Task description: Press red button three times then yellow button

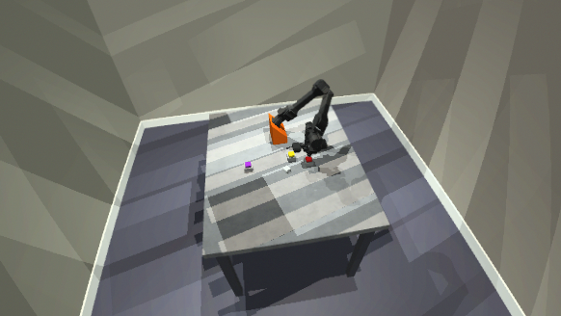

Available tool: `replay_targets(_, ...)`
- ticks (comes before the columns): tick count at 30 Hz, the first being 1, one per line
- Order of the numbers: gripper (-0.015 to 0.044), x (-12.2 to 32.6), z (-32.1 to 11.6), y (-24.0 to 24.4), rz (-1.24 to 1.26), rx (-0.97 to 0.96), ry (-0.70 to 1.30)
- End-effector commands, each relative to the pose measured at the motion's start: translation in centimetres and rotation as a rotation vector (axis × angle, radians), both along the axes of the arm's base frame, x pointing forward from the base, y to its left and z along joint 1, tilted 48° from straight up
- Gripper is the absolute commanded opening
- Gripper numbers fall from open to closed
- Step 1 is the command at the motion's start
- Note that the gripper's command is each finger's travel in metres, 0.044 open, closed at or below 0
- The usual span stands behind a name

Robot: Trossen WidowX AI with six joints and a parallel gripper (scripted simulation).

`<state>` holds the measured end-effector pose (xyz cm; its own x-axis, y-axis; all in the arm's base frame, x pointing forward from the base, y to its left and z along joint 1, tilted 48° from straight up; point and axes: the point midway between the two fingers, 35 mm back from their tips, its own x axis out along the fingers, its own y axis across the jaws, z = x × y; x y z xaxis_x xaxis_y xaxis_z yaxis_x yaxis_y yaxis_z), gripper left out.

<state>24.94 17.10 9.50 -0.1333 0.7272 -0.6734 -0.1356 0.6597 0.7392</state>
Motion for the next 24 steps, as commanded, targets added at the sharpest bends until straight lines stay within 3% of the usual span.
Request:
replay_targets(1, 0.002, -0.3, -0.7, 0.7, 0.002, 0.001, 0.012)
replay_targets(24, 0.002, -0.6, -1.7, 1.8, 0.002, 0.003, 0.012)
